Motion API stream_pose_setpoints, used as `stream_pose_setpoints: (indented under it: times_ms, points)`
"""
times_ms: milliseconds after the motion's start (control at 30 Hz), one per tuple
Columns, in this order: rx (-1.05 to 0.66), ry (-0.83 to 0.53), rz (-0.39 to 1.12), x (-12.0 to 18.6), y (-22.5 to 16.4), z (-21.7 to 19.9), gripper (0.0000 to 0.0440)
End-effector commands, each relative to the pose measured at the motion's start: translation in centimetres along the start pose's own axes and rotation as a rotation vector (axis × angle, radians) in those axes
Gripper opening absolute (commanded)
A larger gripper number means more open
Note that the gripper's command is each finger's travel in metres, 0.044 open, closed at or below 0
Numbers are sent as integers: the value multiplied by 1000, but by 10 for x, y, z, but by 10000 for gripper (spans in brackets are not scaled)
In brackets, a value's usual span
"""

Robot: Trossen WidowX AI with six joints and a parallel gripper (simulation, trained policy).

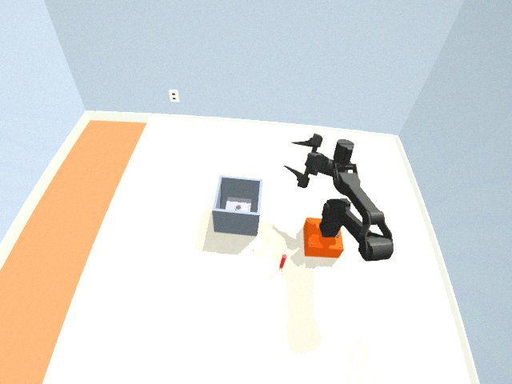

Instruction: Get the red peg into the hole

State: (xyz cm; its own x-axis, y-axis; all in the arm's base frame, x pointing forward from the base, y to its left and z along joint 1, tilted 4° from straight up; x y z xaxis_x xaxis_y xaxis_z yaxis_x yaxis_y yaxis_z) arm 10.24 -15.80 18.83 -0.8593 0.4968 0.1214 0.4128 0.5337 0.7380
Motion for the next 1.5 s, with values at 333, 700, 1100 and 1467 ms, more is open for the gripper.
stream_pose_setpoints:
  times_ms: [333,700,1100,1467]
  points:
    - [-181,136,-102,-22,57,-13,440]
    - [-494,347,-158,-37,127,-6,440]
    - [-820,589,-79,-37,181,18,440]
    - [-1084,785,113,-26,217,45,440]
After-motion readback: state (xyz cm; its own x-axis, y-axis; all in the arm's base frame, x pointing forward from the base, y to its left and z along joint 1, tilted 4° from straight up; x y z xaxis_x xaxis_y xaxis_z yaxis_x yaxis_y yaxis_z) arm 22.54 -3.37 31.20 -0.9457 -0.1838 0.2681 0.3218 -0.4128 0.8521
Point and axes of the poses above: the point midway between the two fingers, 35 mm back from their tips, its own x axis back along the fingers, its own z axis across the jaws, y = z × x, the point moved 4 cm from there along x, back along the fingers, and after that the axes turned 8 degrees about -x, right-handed, at the moved point
